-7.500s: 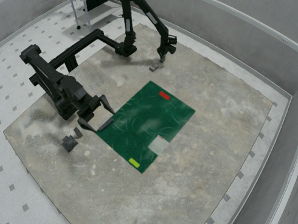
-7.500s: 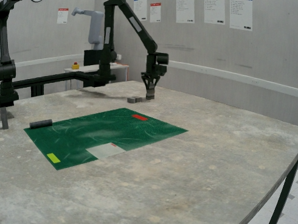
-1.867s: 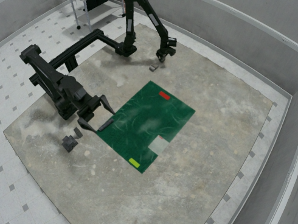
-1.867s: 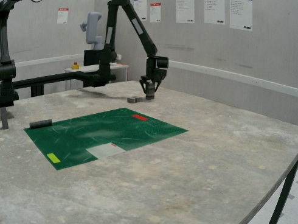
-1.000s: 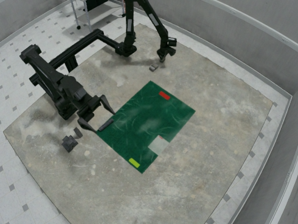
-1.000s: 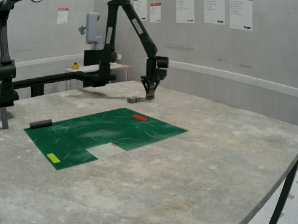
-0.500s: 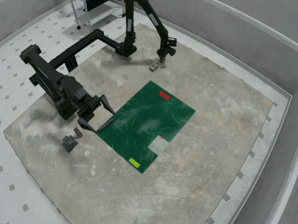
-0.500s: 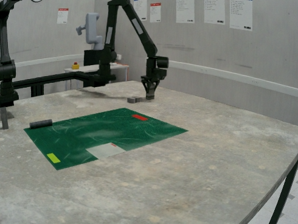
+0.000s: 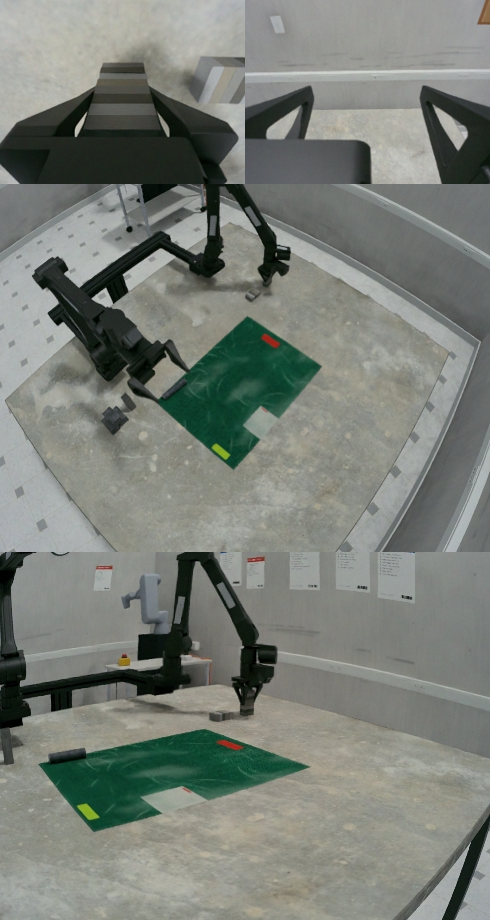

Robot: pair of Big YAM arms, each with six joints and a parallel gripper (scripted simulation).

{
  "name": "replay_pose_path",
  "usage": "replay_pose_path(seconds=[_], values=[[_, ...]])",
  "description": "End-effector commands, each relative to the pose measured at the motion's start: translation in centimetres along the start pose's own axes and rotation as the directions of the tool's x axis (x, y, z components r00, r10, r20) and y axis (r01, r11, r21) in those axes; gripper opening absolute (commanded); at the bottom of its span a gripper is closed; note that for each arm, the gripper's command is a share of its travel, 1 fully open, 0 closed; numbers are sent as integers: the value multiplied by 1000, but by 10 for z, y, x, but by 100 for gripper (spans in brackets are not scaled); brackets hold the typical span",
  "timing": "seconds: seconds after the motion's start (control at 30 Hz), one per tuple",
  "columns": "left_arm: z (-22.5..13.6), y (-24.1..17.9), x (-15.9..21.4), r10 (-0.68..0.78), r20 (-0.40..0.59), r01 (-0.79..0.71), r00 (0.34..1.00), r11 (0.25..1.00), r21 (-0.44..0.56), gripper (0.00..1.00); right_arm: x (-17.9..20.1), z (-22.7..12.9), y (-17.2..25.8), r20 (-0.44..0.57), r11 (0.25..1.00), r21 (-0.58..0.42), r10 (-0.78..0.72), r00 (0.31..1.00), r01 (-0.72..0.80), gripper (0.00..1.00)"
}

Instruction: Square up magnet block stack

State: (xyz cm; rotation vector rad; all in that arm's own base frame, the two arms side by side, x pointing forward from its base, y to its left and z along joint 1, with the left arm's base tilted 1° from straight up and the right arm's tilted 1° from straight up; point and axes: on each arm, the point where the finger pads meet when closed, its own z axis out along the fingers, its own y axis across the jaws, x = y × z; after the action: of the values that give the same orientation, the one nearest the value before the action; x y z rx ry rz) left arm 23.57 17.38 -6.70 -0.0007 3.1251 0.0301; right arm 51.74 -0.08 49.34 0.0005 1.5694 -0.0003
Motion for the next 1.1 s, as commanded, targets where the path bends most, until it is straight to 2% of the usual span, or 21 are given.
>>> replay_pose_path(seconds=[0.0,0.33,0.37,0.9,1.0,1.07], values=[[-2,6,-12,13,19,-13,1000,1000,-7,47,-22,3,-6,26,1000,10,14,1000,-14,100],[-2,6,-12,13,19,-13,1000,1000,-7,47,-22,3,-6,26,1000,10,14,1000,-14,100],[-2,6,-12,13,19,-13,1000,1000,-7,79,-22,3,-6,26,1000,10,14,1000,-14,100],[-2,6,-12,13,19,-13,1000,1000,-7,79,-22,3,-6,26,1000,10,14,1000,-14,100],[19,-4,-4,25,7,-25,1000,1000,3,79,-22,3,-6,26,1000,10,14,1000,-14,100],[13,5,-11,15,20,-15,1000,1000,-7,79,-22,3,-6,26,1000,10,14,1000,-14,100]])
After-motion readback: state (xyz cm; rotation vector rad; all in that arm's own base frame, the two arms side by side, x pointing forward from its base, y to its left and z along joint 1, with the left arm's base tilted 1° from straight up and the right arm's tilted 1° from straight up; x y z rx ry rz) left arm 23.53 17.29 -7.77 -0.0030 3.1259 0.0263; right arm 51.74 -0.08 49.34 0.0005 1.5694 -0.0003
